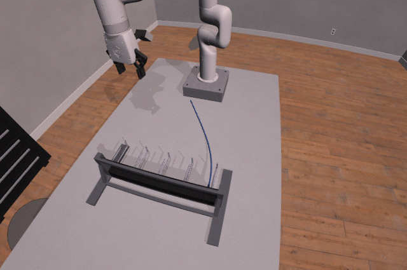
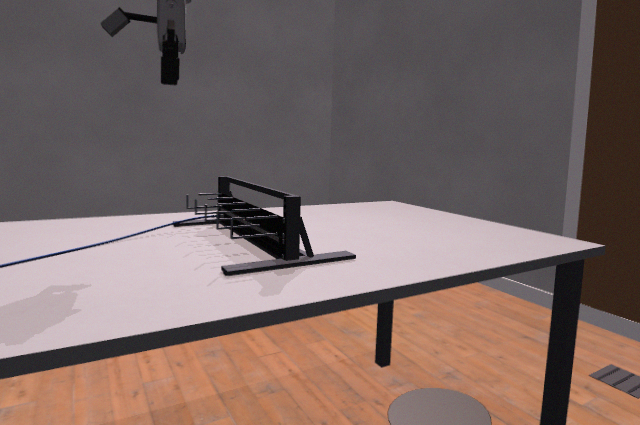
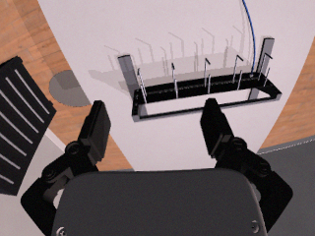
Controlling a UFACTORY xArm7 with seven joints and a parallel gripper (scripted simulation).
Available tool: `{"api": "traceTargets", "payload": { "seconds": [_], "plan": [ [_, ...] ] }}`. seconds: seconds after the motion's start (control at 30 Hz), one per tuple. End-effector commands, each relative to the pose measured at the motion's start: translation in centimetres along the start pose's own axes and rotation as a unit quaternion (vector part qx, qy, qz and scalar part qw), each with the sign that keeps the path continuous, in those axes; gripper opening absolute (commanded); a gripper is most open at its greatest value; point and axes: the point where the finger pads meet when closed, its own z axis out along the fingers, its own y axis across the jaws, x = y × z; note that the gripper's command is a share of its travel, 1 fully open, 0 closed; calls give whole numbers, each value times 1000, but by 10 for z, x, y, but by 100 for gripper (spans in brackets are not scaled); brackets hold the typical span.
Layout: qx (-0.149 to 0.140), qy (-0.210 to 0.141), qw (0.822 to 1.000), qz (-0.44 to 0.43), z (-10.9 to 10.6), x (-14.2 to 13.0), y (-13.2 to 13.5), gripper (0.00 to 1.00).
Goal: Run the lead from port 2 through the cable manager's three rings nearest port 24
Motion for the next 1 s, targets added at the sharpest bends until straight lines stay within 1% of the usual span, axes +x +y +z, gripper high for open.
{"api": "traceTargets", "payload": {
  "seconds": [0.0,0.1,0.23,0.3,0.33,0.43,0.5,0.67,0.8,0.87,0.9,0.93,0.97],
  "plan": [
    [-1,-3,996,-84,26,9,24,100],
    [-1,-4,991,-136,44,17,38,100],
    [0,-4,979,-206,68,30,56,100],
    [0,-4,979,-206,68,30,56,100],
    [0,-4,967,-255,85,41,68,100],
    [1,-4,958,-287,96,49,76,100],
    [2,-4,948,-319,108,58,83,100],
    [4,-4,916,-402,138,83,100,100],
    [6,-4,885,-465,162,106,112,100],
    [6,-4,885,-465,162,106,112,100],
    [8,-3,866,-499,175,120,117,100],
    [9,-3,855,-518,183,128,120,100],
    [9,-3,851,-526,185,131,121,100]
  ]
}}
